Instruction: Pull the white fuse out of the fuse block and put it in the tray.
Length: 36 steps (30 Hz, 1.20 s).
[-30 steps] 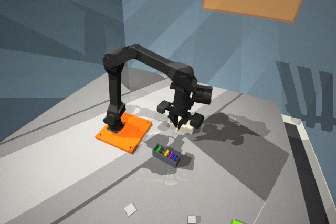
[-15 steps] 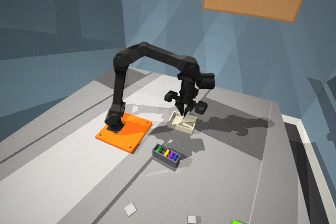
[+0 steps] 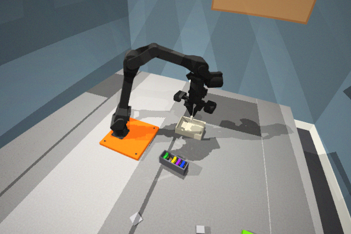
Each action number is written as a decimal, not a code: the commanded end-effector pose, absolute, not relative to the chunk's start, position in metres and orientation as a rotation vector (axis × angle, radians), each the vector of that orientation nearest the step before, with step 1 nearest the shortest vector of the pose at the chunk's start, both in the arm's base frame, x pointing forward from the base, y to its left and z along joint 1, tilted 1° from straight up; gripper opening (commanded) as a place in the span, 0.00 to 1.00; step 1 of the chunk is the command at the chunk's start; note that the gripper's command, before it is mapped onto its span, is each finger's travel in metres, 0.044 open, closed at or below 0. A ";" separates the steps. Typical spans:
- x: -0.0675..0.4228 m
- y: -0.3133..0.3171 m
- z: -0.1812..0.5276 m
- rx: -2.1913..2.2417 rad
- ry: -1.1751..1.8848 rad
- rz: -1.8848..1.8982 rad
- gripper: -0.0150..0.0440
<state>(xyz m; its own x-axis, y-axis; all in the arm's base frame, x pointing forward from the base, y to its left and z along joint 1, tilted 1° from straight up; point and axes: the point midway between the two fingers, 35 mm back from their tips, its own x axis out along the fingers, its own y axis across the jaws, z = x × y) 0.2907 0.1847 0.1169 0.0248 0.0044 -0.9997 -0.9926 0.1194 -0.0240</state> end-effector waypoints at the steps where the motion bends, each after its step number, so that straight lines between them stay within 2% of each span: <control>1: 0.290 0.186 0.110 -1.123 1.244 1.106 0.25; 22: 0.290 0.186 0.080 -1.123 1.245 1.106 0.25; 34: 0.290 0.186 0.084 -1.128 1.245 1.107 0.79; 36: 0.290 0.186 0.092 -1.127 1.245 1.107 0.81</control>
